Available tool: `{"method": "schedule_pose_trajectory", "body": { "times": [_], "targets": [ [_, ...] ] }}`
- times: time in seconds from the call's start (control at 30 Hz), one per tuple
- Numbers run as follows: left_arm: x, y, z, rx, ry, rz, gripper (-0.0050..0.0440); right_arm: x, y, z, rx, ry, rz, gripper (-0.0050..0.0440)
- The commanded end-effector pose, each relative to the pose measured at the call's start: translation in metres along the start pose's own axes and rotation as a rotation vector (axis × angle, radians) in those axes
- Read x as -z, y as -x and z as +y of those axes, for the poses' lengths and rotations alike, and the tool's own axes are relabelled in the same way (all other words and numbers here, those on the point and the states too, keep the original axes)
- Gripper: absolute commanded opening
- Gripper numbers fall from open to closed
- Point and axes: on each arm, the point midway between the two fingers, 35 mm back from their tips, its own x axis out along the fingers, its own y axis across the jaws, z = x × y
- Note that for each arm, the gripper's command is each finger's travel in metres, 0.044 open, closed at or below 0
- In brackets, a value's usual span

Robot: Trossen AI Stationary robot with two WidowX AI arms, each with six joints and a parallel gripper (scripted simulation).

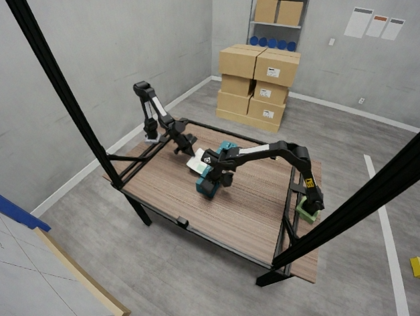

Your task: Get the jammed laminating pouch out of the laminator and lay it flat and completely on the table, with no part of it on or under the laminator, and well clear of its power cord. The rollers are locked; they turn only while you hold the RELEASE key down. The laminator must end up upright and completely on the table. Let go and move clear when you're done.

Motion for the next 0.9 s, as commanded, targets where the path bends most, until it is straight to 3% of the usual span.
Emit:
{"method": "schedule_pose_trajectory", "body": {
  "times": [0.0,0.47,0.57,0.87],
  "targets": [
    [0.001,0.023,-0.005,0.021,0.006,0.003,-0.005,-0.003,-0.003,0.001,-0.001,0.004,-0.011,-0.005],
    [0.001,0.023,-0.005,0.021,0.006,0.003,-0.005,-0.003,-0.003,0.001,-0.001,0.004,-0.011,-0.005],
    [0.001,0.043,-0.004,0.02,0.007,0.003,-0.005,-0.003,-0.003,0.001,-0.001,0.004,-0.011,-0.005],
    [0.001,0.043,-0.004,0.02,0.007,0.003,-0.005,-0.003,-0.003,0.001,-0.001,0.004,-0.011,-0.005]
  ]
}}
